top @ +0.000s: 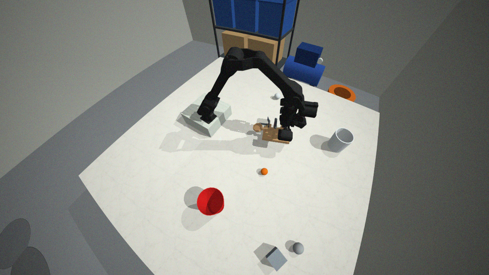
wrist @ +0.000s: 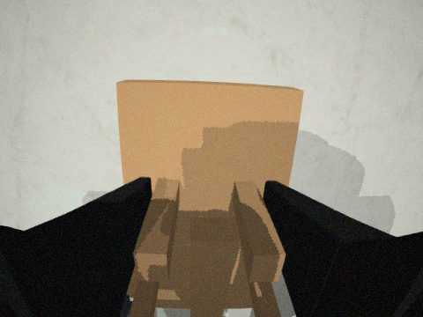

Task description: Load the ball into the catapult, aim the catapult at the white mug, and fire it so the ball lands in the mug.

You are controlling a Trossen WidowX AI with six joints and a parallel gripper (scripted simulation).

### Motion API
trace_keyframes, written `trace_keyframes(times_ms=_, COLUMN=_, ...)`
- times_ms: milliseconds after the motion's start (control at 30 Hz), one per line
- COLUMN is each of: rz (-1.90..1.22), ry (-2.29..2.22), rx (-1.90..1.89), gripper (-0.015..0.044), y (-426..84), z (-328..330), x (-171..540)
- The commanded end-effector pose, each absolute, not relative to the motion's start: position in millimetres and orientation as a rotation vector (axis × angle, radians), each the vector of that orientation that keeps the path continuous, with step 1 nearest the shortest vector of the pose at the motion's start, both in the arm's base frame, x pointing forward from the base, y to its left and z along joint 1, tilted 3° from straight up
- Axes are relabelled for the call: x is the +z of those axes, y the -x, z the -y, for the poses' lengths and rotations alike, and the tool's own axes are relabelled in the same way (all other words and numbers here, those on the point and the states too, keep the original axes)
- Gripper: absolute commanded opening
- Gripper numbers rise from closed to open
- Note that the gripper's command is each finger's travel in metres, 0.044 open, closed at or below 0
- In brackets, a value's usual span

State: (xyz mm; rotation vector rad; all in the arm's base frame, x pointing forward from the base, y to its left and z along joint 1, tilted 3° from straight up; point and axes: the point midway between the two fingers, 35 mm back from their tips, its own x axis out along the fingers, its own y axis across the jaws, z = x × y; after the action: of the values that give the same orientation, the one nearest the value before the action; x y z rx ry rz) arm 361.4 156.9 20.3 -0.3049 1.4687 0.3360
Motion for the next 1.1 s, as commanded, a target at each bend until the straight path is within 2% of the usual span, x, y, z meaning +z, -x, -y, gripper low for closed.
trace_keyframes(times_ms=0, rz=-1.467, ry=0.304, rx=0.336, gripper=0.0053, y=-361.8, z=-157.0, x=21.0)
trace_keyframes(times_ms=400, rz=-1.467, ry=0.304, rx=0.336, gripper=0.0368, y=-361.9, z=-157.1, x=23.5)
trace_keyframes(times_ms=500, rz=-1.467, ry=0.305, rx=0.336, gripper=0.0440, y=-361.3, z=-156.7, x=61.7)
trace_keyframes(times_ms=633, rz=-1.468, ry=0.305, rx=0.336, gripper=0.0440, y=-352.5, z=-152.7, x=117.9)
trace_keyframes(times_ms=867, rz=-1.464, ry=0.304, rx=0.336, gripper=0.0440, y=-355.6, z=-154.3, x=109.8)
trace_keyframes(times_ms=1067, rz=-1.437, ry=0.298, rx=0.339, gripper=0.0440, y=-347.6, z=-150.6, x=170.5)
